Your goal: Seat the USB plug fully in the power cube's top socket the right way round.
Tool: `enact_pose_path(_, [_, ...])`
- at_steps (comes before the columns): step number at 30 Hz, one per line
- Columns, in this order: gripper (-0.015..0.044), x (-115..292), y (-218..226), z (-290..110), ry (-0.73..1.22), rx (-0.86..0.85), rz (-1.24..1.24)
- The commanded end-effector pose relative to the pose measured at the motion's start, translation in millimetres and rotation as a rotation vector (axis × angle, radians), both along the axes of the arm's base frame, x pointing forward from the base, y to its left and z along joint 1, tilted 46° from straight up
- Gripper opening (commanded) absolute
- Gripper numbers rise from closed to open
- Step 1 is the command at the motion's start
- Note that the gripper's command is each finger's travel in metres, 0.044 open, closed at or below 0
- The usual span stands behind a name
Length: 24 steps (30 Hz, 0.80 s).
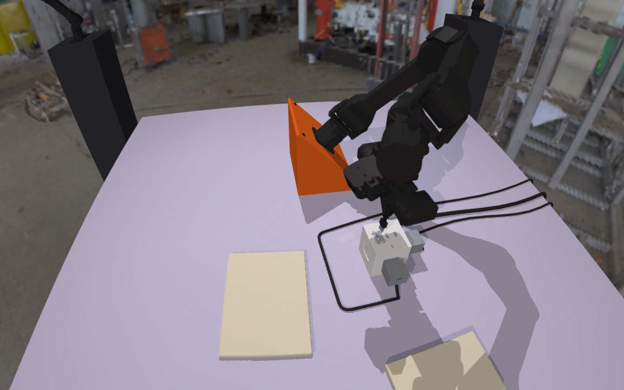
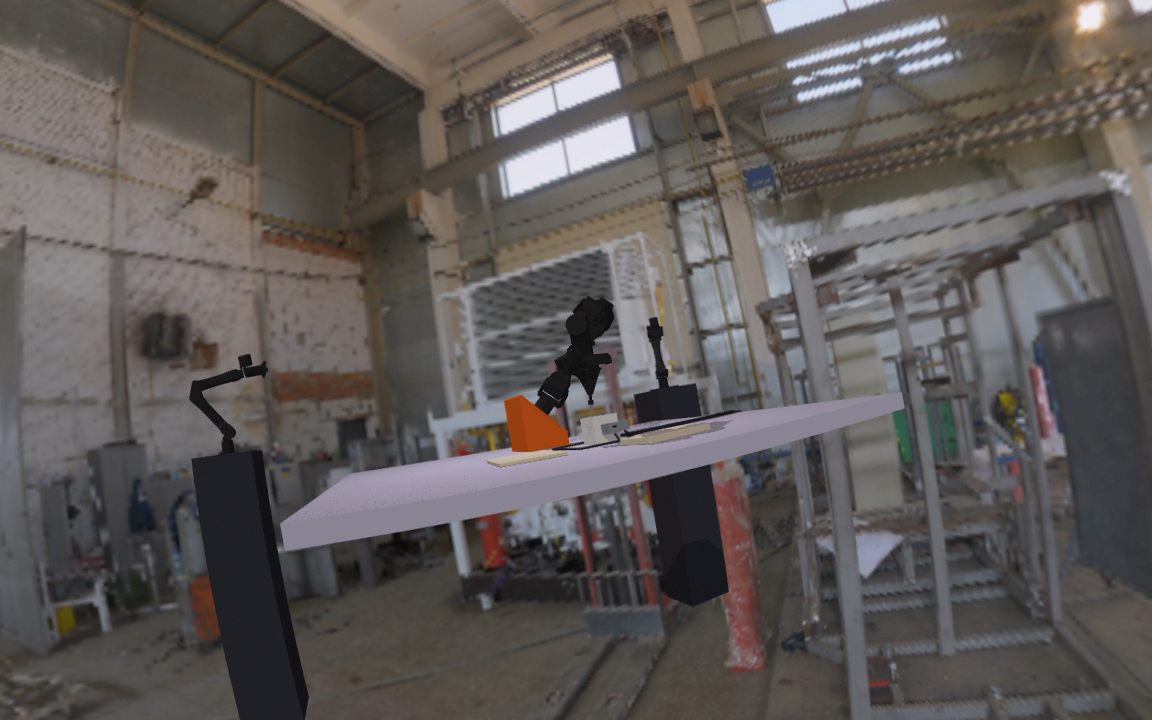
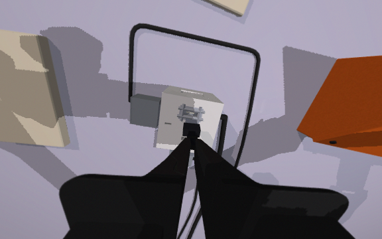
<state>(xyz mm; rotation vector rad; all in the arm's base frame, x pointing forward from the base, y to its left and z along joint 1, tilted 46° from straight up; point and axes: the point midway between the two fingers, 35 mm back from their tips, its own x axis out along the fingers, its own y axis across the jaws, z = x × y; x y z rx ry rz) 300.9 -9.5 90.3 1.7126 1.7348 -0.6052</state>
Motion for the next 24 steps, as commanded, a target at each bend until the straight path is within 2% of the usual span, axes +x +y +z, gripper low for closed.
enact_pose_path(1, [0.0000,-0.6,0.3,-0.6,-0.030,-0.001,0.034])
enact_pose_path(24, [0.0000,-0.5,0.8,-0.8,-0.460,-0.020,0.458])
